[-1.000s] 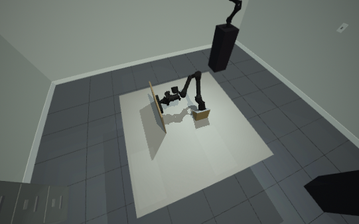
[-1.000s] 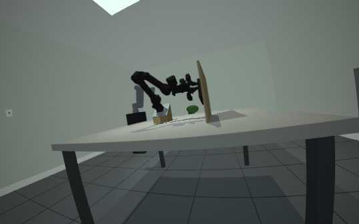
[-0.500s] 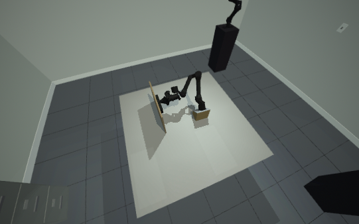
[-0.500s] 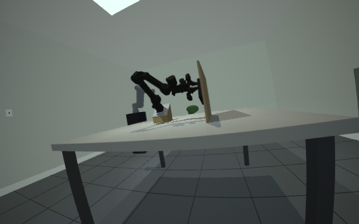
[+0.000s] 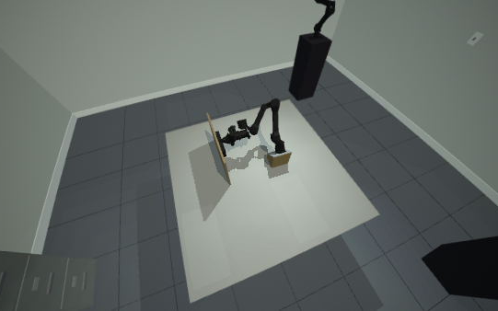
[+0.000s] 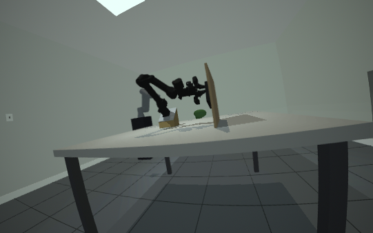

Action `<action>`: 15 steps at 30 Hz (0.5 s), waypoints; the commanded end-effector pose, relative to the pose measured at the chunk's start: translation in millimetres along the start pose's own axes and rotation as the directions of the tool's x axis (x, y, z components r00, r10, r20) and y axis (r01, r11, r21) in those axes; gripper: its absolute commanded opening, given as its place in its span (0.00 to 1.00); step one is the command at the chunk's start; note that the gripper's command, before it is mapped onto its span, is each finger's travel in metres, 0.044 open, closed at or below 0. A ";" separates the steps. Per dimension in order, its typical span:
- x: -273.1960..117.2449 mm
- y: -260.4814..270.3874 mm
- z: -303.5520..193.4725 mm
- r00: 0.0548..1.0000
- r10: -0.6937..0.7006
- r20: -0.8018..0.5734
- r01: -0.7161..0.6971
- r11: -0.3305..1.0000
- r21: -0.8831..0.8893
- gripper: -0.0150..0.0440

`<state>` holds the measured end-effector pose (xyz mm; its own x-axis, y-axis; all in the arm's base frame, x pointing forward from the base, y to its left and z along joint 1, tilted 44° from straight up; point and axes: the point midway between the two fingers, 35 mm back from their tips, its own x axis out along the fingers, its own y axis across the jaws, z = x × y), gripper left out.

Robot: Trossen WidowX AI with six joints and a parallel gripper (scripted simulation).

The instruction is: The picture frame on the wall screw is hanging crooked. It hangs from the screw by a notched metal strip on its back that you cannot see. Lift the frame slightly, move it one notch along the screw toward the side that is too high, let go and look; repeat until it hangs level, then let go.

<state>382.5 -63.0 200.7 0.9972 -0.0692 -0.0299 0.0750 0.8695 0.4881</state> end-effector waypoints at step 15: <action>-0.3 0.7 2.0 1.000 0.018 0.005 -0.018 1.000 0.001 0.25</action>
<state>381.7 -65.7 201.6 0.9972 -0.0708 -0.0242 0.0736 0.8699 0.4876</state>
